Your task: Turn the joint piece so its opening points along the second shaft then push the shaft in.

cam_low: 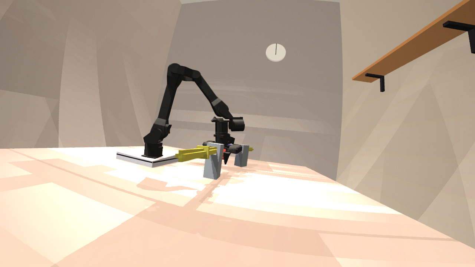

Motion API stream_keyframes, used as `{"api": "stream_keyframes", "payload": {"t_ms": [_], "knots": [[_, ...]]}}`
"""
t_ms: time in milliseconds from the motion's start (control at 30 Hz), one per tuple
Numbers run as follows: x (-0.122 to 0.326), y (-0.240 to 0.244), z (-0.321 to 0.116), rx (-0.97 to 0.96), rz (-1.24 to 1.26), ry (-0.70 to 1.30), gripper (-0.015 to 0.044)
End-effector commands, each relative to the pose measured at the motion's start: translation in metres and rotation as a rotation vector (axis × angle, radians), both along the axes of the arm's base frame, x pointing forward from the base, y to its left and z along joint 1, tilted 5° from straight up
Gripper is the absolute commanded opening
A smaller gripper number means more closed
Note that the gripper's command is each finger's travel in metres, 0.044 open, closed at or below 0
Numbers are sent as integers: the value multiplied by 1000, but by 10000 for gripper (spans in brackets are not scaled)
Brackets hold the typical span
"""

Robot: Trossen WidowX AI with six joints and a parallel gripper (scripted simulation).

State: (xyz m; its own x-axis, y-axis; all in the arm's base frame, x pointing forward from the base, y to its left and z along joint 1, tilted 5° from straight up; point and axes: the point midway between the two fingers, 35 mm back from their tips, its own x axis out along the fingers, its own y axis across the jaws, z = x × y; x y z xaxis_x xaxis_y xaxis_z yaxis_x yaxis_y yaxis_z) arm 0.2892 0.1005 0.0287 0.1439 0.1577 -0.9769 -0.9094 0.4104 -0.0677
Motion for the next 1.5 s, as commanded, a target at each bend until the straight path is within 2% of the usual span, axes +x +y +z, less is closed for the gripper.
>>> {"api": "stream_keyframes", "payload": {"t_ms": [0, 800, 867, 1033, 1233, 1467], "knots": [[0, 0, 0, 3, -3, 0, 182], [0, 0, 0, 3, -3, 0, 182], [0, 0, 0, 0, 0, 0, 147], [0, 0, 0, 0, 0, 0, 147], [0, 0, 0, 0, 0, 0, 0], [0, -1, 1, -16, 4, 8, 0]]}}
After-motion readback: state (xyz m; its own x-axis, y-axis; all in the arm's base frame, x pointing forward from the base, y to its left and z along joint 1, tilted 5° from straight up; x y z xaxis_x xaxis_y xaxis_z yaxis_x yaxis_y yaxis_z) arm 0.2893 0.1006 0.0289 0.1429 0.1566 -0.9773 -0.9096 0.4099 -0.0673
